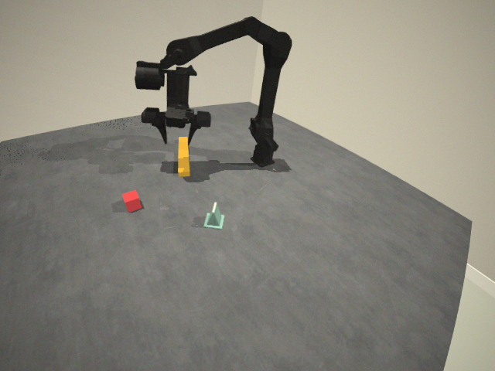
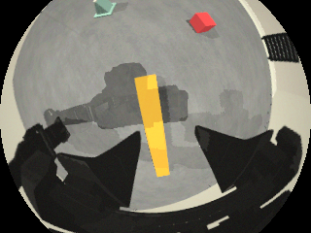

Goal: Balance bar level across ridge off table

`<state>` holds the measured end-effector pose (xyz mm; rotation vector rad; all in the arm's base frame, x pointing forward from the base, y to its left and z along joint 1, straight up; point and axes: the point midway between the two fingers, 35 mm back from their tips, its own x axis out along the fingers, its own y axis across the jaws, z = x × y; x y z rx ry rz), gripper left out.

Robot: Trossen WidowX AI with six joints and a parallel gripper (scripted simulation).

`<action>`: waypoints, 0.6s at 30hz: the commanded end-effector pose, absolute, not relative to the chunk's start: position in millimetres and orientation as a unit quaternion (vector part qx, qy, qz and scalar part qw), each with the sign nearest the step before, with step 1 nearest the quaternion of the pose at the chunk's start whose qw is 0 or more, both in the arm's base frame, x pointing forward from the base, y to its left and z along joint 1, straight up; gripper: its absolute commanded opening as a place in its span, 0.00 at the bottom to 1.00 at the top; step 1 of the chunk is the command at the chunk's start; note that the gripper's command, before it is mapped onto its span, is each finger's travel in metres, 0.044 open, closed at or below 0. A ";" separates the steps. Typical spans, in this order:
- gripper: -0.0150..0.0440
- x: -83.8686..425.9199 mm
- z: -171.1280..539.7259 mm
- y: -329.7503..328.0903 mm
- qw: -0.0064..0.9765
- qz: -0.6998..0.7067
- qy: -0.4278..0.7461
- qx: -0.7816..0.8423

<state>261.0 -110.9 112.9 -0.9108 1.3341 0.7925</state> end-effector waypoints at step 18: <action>0.79 240.5 71.8 -128.6 0.591 0.387 0.583 -0.402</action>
